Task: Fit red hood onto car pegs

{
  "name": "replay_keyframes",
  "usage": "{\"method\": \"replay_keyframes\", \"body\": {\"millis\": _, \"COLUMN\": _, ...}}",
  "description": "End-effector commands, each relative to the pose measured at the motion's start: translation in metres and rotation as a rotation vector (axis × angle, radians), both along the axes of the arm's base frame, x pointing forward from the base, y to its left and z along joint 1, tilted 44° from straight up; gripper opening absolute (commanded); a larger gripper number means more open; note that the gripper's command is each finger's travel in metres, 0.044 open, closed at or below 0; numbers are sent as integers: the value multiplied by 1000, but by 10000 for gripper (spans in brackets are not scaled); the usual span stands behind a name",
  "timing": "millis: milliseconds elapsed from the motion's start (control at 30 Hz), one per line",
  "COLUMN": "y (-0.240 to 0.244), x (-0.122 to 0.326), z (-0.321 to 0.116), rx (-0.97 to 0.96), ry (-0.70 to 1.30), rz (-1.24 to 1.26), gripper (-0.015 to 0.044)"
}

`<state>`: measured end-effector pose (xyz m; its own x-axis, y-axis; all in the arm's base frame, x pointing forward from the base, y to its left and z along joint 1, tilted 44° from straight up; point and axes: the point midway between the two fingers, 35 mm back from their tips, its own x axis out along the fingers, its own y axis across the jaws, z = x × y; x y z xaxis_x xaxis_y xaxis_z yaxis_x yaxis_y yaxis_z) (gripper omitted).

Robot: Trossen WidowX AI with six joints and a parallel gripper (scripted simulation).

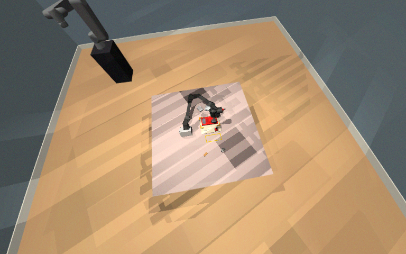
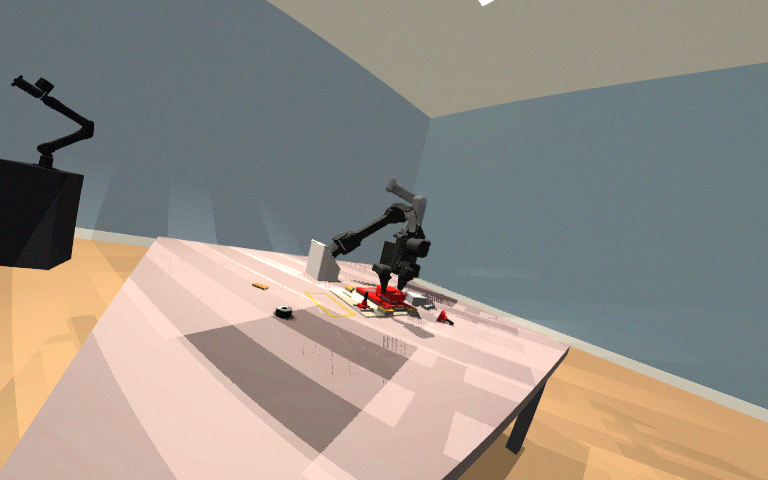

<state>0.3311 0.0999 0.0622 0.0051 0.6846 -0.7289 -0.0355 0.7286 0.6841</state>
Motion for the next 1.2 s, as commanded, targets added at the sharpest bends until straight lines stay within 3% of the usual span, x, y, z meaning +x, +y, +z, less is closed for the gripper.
{"method": "replay_keyframes", "body": {"millis": 0, "y": 1, "x": -1, "z": 0, "rx": 2, "ry": 3, "rz": 3, "gripper": 0}}
{"method": "replay_keyframes", "body": {"millis": 1167, "y": -2, "x": -1, "z": 3, "rx": 6, "ry": 0, "rz": -4, "gripper": 0}}
